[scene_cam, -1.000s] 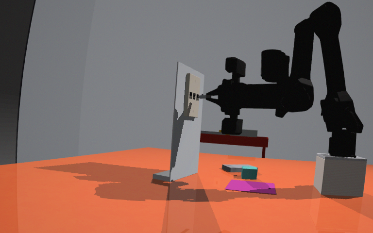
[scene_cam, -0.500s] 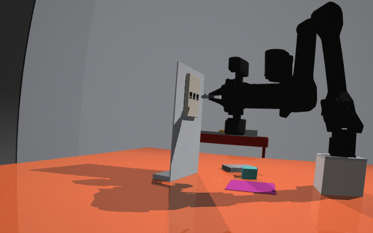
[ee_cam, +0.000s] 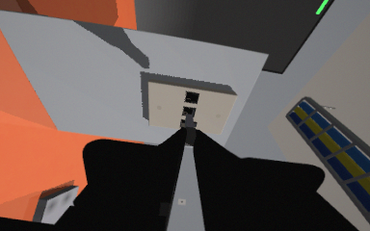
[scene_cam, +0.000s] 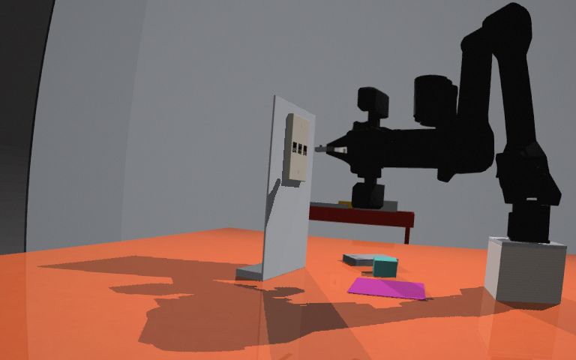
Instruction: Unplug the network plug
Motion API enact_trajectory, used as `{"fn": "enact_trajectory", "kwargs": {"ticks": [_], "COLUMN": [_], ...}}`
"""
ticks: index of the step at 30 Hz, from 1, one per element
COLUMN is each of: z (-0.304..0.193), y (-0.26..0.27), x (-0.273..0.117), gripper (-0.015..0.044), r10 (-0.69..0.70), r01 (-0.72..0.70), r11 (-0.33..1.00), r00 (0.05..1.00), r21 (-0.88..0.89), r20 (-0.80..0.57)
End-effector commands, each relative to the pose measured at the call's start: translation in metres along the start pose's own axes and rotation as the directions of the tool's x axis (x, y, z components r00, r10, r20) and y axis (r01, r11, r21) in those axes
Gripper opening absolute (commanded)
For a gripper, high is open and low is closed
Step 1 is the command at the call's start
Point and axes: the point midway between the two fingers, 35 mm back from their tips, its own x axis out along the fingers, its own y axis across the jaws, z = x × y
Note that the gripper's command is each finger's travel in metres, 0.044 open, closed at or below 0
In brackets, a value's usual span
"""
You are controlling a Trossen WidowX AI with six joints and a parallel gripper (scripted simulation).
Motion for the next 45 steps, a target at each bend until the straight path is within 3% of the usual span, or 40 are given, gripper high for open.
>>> {"fn": "enact_trajectory", "kwargs": {"ticks": [1, 45], "z": [-0.002, -0.005], "y": [0.001, -0.026], "x": [-0.004, -0.019], "gripper": [0.0, 0.0], "r10": [0.004, 0.003], "r01": [-0.004, -0.003], "r11": [1.0, 1.0], "r00": [1.0, 1.0], "r21": [-0.007, -0.002], "r20": [-0.005, -0.002]}}
